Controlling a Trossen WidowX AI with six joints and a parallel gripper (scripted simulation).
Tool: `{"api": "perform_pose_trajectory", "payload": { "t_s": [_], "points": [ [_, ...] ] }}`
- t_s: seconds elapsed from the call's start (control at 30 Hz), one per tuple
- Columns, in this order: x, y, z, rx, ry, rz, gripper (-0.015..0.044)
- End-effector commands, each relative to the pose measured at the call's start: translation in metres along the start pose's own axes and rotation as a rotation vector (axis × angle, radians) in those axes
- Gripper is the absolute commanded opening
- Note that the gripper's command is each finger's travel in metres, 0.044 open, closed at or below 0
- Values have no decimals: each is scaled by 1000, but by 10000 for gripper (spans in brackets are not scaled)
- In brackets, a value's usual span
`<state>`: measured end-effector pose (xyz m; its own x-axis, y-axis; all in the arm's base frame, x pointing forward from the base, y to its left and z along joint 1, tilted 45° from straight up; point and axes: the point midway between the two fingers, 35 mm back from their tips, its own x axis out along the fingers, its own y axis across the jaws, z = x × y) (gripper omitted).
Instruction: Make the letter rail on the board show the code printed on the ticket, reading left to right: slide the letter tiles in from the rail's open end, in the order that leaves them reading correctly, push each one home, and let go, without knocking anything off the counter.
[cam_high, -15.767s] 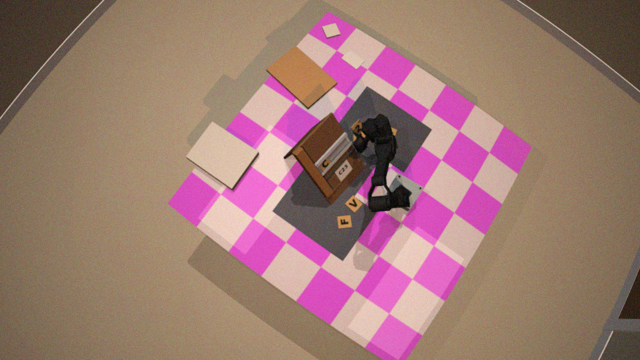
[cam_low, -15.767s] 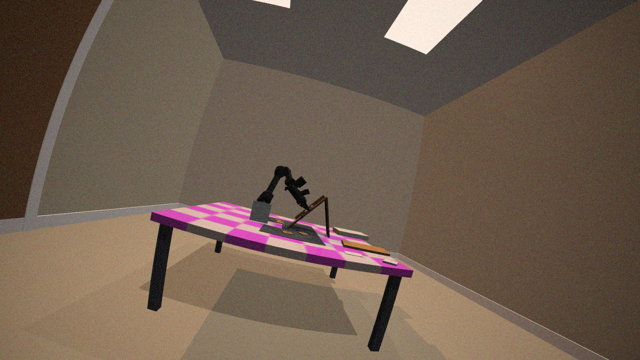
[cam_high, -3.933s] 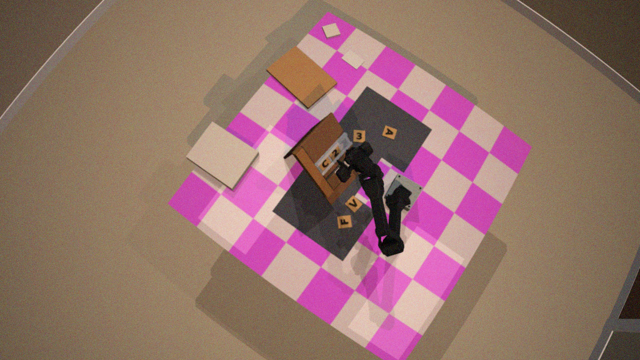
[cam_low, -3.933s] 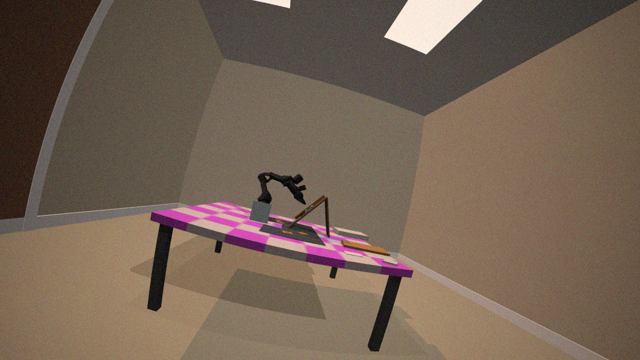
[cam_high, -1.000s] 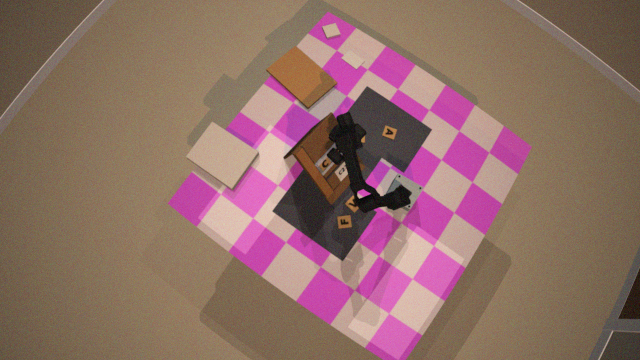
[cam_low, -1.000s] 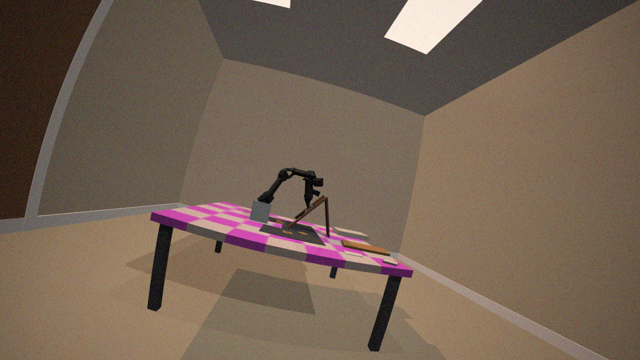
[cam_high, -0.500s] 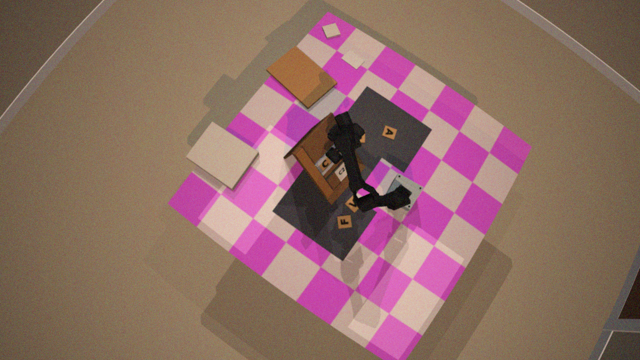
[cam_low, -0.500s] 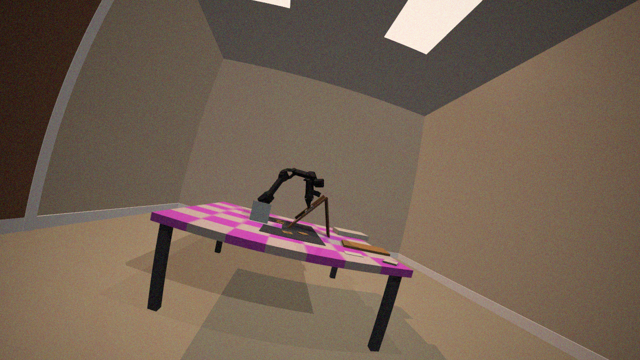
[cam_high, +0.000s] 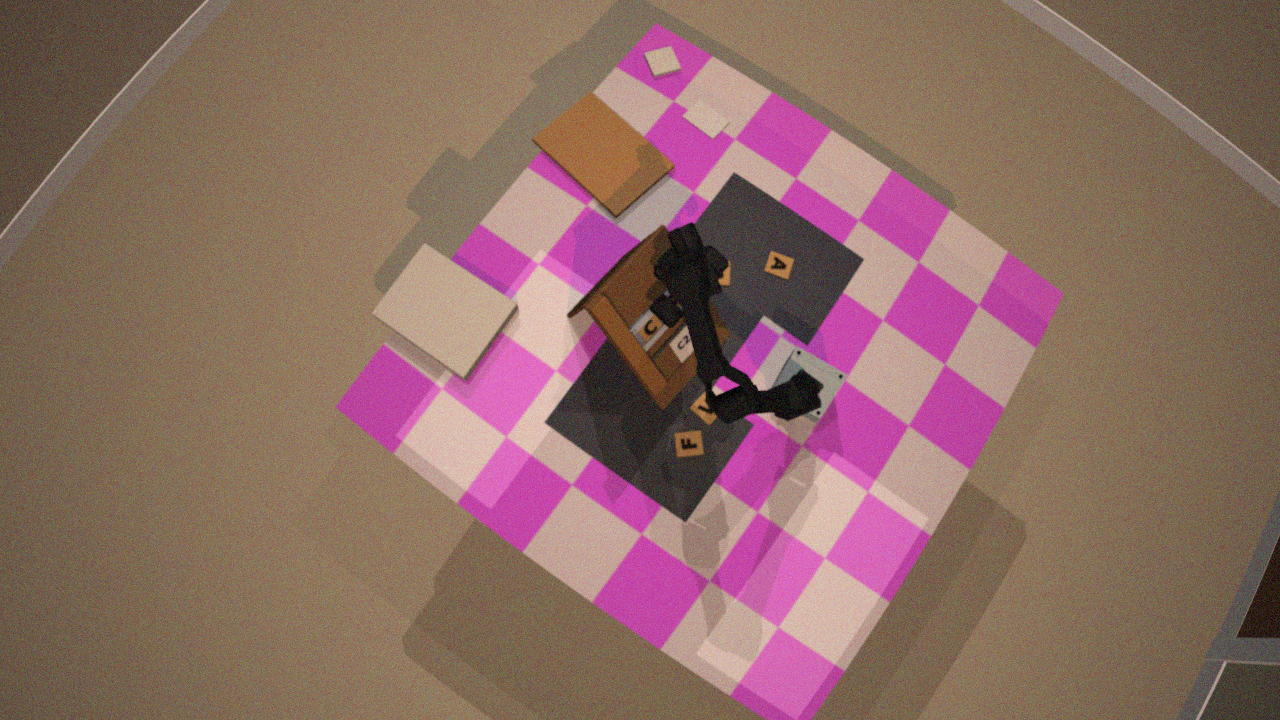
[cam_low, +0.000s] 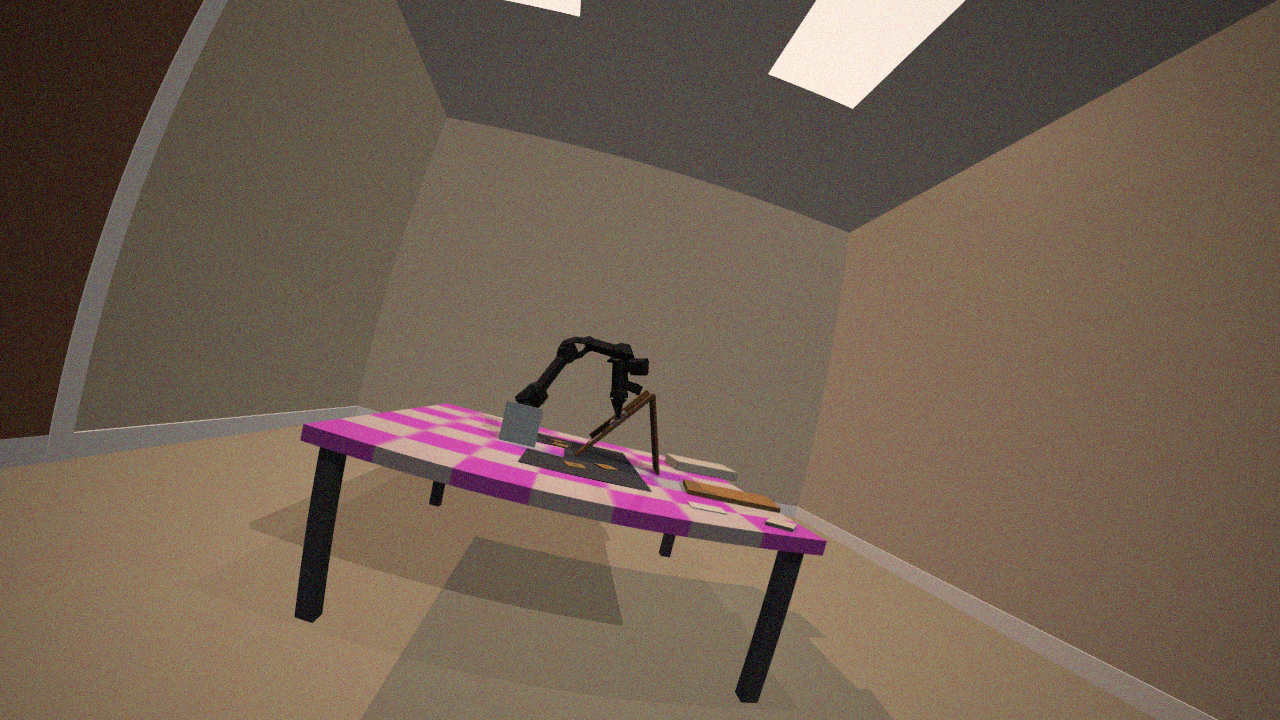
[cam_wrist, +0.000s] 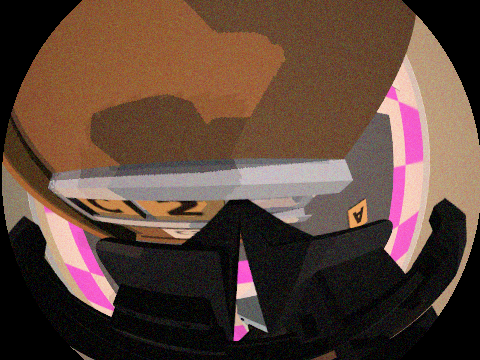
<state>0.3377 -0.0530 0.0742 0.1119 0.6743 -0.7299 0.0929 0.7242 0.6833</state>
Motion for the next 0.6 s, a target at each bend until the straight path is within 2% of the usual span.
{"api": "perform_pose_trajectory", "payload": {
  "t_s": [0.0,0.57],
  "points": [
    [-1,3,-1,3,-2,5,0],
    [0,8,-1,3,-2,5,0]
  ]
}}
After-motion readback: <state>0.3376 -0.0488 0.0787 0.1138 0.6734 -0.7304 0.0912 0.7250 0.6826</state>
